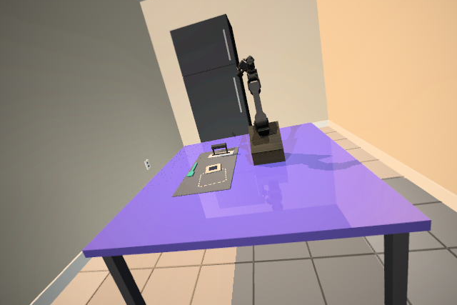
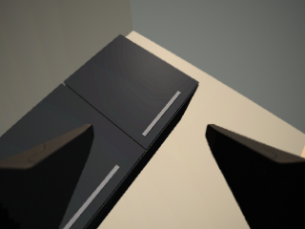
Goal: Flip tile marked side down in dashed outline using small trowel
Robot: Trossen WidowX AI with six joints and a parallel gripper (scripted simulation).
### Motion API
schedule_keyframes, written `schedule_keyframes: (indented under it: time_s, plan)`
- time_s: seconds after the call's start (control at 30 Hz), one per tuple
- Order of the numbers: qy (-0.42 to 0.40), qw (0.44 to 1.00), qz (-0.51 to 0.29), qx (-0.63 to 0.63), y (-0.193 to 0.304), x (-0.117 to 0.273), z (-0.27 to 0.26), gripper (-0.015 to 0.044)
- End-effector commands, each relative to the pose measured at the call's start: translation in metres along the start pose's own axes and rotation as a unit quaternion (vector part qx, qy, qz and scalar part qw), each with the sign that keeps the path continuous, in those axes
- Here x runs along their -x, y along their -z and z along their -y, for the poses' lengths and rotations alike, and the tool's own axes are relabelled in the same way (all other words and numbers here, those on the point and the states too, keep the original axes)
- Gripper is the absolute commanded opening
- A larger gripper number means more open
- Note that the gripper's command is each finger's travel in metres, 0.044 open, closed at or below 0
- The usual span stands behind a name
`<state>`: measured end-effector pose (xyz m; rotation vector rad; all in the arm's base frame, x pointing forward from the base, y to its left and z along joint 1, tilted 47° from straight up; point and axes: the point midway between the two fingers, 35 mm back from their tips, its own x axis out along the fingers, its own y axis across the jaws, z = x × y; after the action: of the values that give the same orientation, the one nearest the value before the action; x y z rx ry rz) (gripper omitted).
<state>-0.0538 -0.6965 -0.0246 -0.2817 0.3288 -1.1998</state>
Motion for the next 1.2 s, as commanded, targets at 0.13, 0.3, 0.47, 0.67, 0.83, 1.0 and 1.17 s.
schedule_keyframes:
  time_s: [0.13, 0.3, 0.47, 0.67, 0.83, 1.0, 1.17]
  plan:
    - [0.000, 1.000, 0.000, 0.000, 0.0000, 0.0000, 0.0000, 0.0269]
    - [0.000, 1.000, 0.000, 0.000, 0.0000, 0.0000, 0.0001, 0.0137]
    - [0.000, 1.000, 0.000, 0.000, 0.0000, 0.0000, 0.0001, 0.0100]
    - [0.000, 1.000, 0.000, 0.000, 0.0000, 0.0000, 0.0000, 0.0100]
    - [0.000, 1.000, 0.000, 0.000, 0.0000, 0.0000, 0.0000, 0.0000]
    - [0.000, 1.000, 0.000, 0.000, 0.0000, 0.0000, 0.0000, 0.0000]
    - [0.000, 1.000, 0.000, 0.000, 0.0000, 0.0000, 0.0000, 0.0000]
